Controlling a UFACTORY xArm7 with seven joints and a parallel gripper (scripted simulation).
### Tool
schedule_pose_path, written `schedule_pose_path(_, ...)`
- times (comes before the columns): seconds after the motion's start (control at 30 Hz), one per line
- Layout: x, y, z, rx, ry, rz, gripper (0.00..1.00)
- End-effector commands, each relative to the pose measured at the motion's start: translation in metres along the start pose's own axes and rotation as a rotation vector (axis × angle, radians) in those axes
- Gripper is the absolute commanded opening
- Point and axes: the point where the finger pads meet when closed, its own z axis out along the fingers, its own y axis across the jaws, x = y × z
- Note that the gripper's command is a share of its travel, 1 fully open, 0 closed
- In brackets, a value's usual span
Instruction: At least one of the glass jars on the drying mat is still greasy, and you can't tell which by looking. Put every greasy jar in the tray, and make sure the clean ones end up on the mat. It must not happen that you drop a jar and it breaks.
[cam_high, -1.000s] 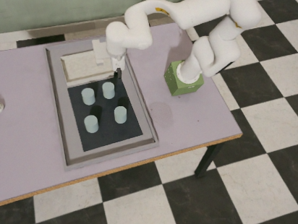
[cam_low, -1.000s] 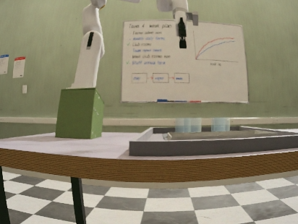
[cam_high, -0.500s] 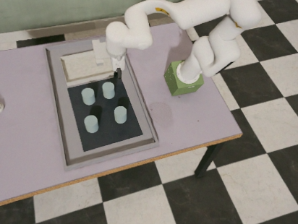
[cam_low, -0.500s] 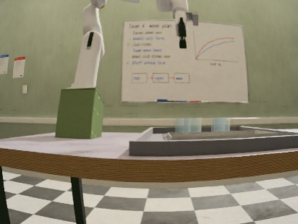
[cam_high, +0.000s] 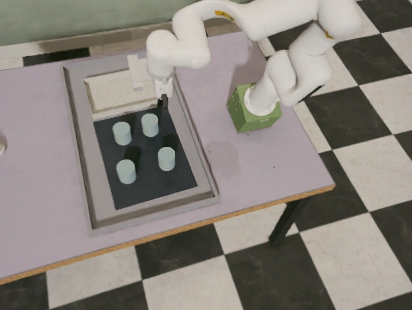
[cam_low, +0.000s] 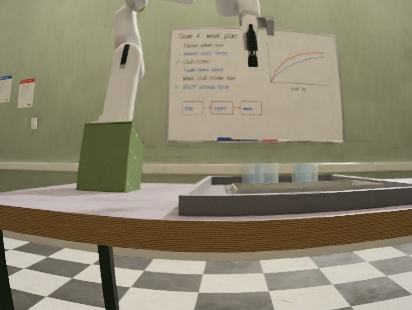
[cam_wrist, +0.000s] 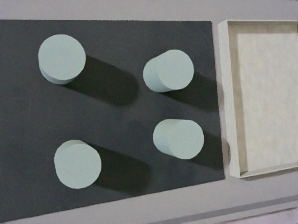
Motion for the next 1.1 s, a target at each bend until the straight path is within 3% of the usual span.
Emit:
schedule_pose_path(0.0,0.001,0.001,-0.002,0.000,0.005,0.002,1.00)
schedule_pose_path(0.3,0.025,0.001,0.053,0.110,0.006,-0.017,1.00)
schedule_pose_path(0.63,0.033,0.001,0.073,0.149,0.006,-0.022,1.00)
schedule_pose_path(1.07,0.057,0.002,0.131,0.262,0.006,-0.041,1.00)
